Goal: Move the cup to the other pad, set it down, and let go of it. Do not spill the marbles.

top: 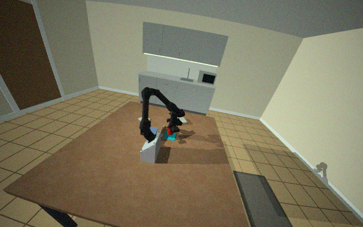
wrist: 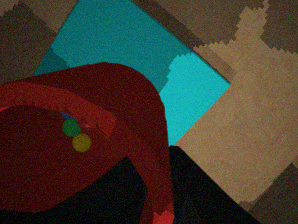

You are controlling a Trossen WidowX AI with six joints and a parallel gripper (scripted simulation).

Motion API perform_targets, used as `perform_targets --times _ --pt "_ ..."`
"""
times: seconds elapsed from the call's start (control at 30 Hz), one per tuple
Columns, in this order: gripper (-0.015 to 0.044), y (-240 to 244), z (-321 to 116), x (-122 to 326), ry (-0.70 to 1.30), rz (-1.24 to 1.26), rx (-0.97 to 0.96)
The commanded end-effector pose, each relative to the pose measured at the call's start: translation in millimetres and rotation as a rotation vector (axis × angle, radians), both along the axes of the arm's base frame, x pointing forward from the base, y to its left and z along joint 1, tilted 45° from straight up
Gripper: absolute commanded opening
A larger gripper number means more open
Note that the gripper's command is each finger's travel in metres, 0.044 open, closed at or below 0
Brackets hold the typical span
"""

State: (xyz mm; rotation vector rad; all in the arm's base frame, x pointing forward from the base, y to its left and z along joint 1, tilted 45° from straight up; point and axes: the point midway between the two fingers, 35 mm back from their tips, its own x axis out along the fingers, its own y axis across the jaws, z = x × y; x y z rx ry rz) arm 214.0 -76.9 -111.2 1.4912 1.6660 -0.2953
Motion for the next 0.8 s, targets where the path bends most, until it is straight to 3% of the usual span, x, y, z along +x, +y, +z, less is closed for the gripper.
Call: perform_targets --times 0.0,0.77 --pt "0.0 5.8 -5.4 0.4 0.001 -0.004 0.005" --pt "0.0 18.4 -18.3 1.0 0.001 0.001 0.003"
